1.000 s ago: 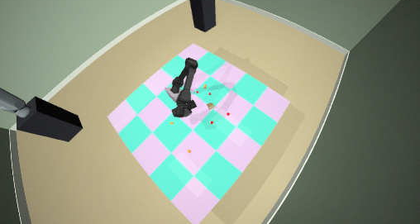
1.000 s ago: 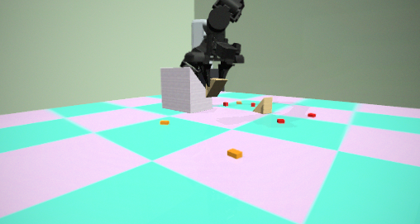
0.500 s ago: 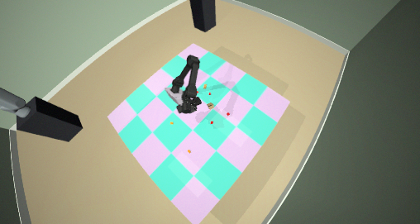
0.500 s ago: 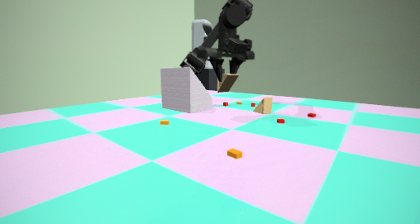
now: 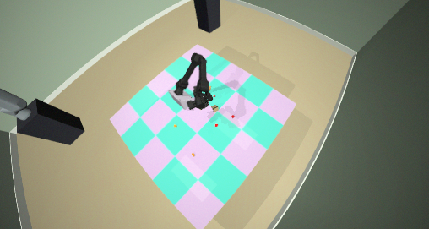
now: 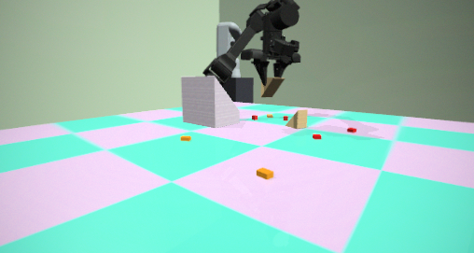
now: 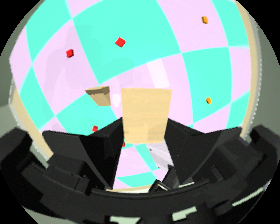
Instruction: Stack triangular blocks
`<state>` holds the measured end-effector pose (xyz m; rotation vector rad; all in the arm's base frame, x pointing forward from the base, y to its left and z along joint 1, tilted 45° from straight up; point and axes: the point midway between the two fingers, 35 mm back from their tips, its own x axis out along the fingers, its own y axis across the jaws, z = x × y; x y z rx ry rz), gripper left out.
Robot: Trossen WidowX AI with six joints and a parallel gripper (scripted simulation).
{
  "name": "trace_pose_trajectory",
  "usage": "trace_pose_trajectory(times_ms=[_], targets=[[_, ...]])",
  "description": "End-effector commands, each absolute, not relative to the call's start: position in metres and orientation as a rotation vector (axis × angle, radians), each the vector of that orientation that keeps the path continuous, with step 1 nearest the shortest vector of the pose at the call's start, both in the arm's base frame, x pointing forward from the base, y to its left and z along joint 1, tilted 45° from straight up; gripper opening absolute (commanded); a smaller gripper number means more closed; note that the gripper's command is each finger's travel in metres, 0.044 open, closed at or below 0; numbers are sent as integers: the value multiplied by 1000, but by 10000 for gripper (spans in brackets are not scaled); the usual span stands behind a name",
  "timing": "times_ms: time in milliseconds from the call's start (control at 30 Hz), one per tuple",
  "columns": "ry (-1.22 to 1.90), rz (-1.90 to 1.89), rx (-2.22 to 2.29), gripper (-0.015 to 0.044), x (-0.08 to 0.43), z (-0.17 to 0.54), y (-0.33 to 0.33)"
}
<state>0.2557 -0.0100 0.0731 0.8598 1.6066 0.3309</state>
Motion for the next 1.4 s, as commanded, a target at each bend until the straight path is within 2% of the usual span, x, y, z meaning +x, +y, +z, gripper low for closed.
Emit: trace_pose_trajectory(times_ms=[0, 800, 1367], targets=[[1597, 329, 862, 0, 257, 91, 0], [1600, 353, 876, 0, 234, 176, 61], [1596, 355, 874, 0, 258, 130, 97]])
